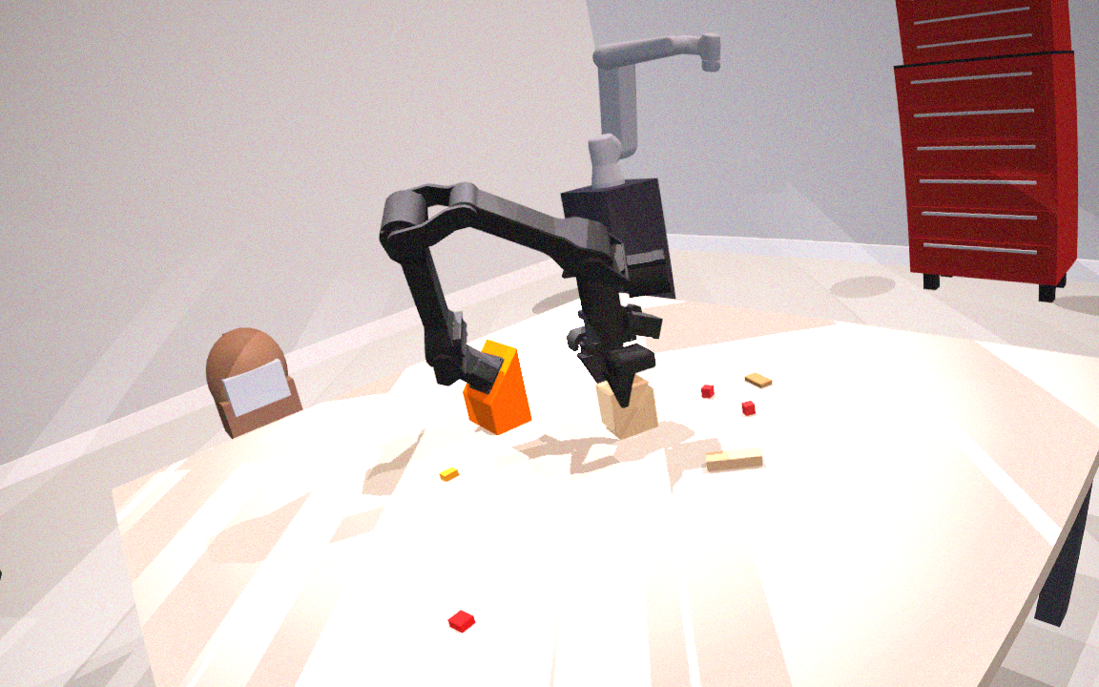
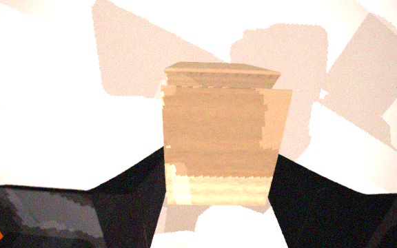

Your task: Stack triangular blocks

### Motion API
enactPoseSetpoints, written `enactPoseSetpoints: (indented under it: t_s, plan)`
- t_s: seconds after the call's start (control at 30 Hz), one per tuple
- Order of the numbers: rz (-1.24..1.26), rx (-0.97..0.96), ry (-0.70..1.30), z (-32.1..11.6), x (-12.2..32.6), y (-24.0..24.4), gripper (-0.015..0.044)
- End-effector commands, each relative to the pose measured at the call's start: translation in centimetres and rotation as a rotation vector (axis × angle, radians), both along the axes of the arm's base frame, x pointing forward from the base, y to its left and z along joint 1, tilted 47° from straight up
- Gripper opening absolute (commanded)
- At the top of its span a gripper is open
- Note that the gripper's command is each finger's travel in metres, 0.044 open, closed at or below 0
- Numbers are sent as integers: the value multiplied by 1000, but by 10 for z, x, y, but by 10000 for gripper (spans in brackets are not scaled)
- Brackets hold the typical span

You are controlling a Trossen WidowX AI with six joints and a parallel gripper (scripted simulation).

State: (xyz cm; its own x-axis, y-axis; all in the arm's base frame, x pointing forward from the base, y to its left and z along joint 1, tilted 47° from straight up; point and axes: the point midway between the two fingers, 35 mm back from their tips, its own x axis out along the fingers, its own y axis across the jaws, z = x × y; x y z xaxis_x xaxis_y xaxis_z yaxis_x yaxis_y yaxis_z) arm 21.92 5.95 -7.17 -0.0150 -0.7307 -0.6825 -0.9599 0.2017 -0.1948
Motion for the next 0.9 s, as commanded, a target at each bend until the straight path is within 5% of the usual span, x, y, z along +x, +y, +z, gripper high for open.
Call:
enactPoseSetpoints:
  t_s: [0.0, 0.87]
  plan:
    - [5, -5, 4, -3, 0, -2, 0]
    - [5, -6, 3, -10, 1, -6, 0]
